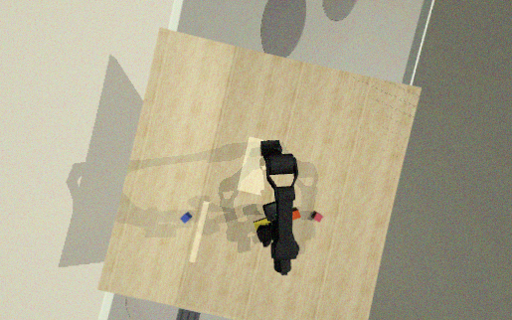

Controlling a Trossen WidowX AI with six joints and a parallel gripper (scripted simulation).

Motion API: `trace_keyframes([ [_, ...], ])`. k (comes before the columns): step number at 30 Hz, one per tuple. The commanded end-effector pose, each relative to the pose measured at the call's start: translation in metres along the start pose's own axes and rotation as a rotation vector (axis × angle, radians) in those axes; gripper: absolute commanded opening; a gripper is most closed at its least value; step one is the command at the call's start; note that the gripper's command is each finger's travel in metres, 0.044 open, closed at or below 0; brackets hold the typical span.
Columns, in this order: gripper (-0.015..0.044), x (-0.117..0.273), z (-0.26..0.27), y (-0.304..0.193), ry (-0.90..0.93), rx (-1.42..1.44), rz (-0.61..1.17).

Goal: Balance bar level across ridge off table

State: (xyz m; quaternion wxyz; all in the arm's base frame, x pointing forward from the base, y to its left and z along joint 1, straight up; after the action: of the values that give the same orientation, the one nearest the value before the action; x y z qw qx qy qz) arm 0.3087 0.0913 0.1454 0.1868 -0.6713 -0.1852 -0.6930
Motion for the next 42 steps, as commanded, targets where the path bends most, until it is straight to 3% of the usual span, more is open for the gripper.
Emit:
trace_keyframes([
  [1, 0.0, -0.0006, 0.0002, 0.0002, 0.001, 0.004, -0.002],
  [42, 0.0, -0.0041, 0.0002, 0.0, 0.001, 0.004, -0.002],
])
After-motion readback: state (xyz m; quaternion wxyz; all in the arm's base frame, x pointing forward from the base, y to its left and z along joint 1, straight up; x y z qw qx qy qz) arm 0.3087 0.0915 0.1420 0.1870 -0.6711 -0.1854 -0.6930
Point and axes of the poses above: the point midway between the two fingers, 35 mm back from their tips, its own x axis back along the fingers, its own z axis across the jaws, y = z × x, the point moved 2 cm from there along x, back along the fingers, and after that the axes turned 1 degree about -x, right-handed, at the moved point
